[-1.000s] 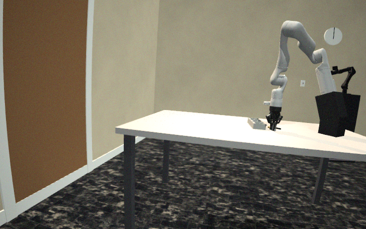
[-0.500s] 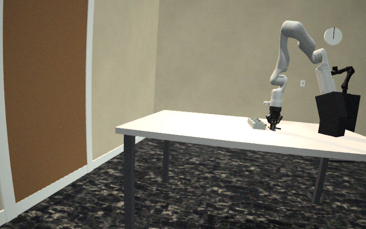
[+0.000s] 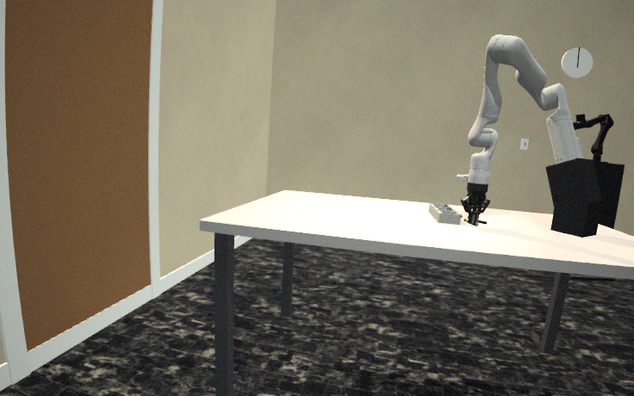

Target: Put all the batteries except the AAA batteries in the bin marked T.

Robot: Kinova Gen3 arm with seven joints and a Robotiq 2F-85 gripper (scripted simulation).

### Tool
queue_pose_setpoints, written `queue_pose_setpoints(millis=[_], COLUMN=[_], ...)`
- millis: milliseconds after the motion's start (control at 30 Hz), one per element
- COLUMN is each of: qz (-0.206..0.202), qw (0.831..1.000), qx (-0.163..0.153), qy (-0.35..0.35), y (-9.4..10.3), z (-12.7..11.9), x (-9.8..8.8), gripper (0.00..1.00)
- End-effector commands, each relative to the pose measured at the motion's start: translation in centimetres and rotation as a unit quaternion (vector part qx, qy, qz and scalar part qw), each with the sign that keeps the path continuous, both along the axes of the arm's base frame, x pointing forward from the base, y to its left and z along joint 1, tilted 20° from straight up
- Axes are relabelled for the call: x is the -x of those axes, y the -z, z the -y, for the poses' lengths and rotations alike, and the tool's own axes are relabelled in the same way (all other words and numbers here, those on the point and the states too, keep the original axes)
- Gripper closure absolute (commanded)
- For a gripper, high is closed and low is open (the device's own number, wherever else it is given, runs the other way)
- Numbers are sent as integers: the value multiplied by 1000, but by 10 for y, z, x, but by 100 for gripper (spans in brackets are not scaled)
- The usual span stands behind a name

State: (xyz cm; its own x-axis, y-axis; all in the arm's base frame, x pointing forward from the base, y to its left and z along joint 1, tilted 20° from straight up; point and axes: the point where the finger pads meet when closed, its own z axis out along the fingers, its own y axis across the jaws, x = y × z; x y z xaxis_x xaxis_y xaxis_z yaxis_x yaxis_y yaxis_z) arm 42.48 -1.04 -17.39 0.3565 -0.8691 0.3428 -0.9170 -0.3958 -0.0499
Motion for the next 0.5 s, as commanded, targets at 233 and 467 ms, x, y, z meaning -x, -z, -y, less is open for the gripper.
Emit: queue_pose_setpoints(millis=[233, 467], qz=[3, 3], qw=[1000, 1000], qx=[-3, -3], qy=[0, 0], y=[-32, -47], z=[-12, -17], x=[4, 7], gripper=[91, 91])
